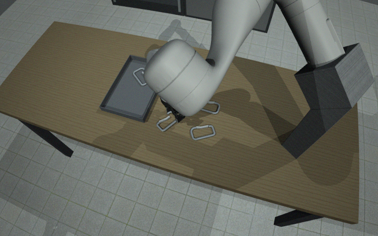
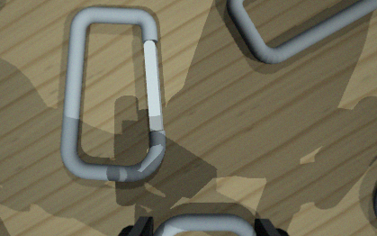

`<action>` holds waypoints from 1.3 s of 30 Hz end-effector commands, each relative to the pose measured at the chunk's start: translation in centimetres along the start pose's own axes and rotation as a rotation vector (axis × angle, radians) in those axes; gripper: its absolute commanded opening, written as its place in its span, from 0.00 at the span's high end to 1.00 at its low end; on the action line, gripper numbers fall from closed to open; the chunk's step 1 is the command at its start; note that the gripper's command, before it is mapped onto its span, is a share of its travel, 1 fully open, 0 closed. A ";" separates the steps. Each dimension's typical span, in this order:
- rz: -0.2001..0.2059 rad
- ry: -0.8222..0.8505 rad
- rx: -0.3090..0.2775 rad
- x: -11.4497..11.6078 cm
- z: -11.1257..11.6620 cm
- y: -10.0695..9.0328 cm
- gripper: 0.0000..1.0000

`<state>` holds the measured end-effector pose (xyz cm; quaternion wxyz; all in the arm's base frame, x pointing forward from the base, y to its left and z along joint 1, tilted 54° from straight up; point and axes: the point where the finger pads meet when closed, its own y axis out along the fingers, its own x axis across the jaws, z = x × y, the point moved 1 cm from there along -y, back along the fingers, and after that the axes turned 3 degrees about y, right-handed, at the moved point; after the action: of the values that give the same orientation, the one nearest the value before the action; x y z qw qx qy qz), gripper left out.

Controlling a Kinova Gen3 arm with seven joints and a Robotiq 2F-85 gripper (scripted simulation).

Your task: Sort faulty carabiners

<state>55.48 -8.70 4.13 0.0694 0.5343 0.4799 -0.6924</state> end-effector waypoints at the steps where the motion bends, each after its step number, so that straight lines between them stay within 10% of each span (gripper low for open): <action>1: 0.001 0.001 -0.003 0.0 -0.1 -4.8 1.00; 31: 0.001 0.003 0.002 0.0 -0.2 -8.2 1.00; 32: 0.001 0.002 0.002 -6.6 -2.3 -8.1 1.00; 39: 0.001 0.002 0.002 -9.5 -3.3 -8.1 1.00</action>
<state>53.15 -4.96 13.07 0.0849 0.5259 0.4702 -0.7036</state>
